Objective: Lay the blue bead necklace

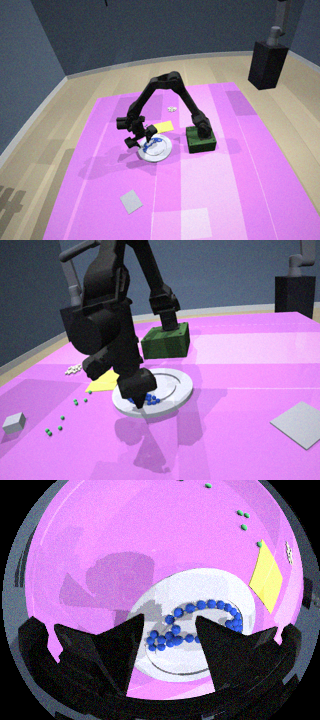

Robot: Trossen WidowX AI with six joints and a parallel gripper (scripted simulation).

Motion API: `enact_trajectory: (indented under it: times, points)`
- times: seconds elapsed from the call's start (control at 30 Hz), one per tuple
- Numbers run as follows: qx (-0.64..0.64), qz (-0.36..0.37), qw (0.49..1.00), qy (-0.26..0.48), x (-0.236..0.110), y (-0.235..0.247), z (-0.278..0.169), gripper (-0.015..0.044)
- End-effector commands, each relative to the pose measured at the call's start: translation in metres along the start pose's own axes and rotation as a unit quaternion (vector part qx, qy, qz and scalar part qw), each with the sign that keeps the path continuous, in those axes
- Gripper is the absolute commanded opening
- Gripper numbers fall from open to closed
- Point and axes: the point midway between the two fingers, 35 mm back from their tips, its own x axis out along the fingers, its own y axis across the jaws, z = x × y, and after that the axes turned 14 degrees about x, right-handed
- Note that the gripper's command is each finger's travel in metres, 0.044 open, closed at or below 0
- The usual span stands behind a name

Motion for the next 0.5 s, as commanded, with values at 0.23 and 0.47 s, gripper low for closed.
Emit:
enact_trajectory:
  times: [0.23,0.47]
  points:
    - [0.001,-0.003,1.000,0.000,-0.0049,-0.0006,-0.0002,0.0440]
    - [0.001,-0.003,1.000,0.000,-0.0049,-0.0006,-0.0002,0.0440]
